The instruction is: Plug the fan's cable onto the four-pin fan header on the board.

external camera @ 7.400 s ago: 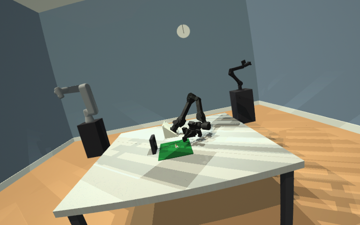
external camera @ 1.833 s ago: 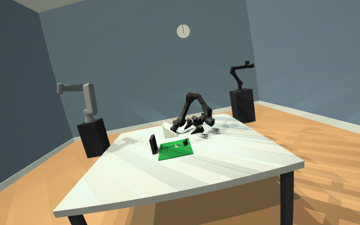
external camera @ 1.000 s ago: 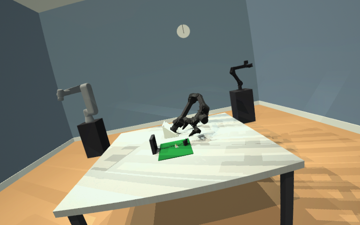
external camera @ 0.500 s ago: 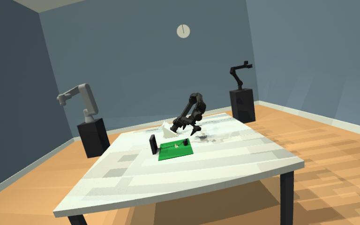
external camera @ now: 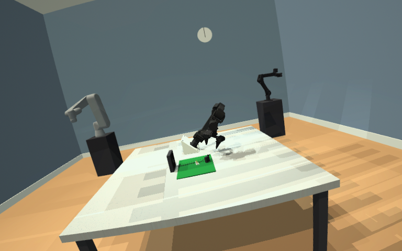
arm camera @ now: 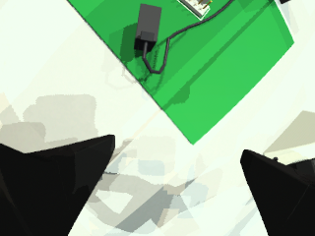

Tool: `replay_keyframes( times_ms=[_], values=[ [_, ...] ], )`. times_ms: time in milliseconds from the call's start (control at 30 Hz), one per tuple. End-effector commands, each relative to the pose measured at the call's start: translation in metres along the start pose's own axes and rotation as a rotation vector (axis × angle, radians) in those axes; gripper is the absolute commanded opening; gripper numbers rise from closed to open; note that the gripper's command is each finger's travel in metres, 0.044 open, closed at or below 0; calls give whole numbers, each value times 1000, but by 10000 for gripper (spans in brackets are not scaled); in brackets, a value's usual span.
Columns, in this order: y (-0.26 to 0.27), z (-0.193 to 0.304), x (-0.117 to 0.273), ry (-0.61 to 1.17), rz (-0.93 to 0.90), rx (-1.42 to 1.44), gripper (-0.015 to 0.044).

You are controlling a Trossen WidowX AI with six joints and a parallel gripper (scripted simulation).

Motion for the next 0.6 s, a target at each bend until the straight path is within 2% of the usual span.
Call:
replay_keyframes(
  times_ms=[0, 333, 567],
  values=[
    [-1, -6, 8, 49, -72, 27, 440],
    [-6, -21, 26, 127, -247, 78, 440],
    [-5, -20, 21, 110, -213, 112, 440]
  ],
)
Point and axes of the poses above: the point midway between the two fingers, 35 mm back from their tips, its own x axis back along the fingers, its own y axis across the jaws, z = x × y, the point moved 9 cm from there along x, back along the fingers, and after that the axes turned 10 degrees about -x, right-handed, at the moved point
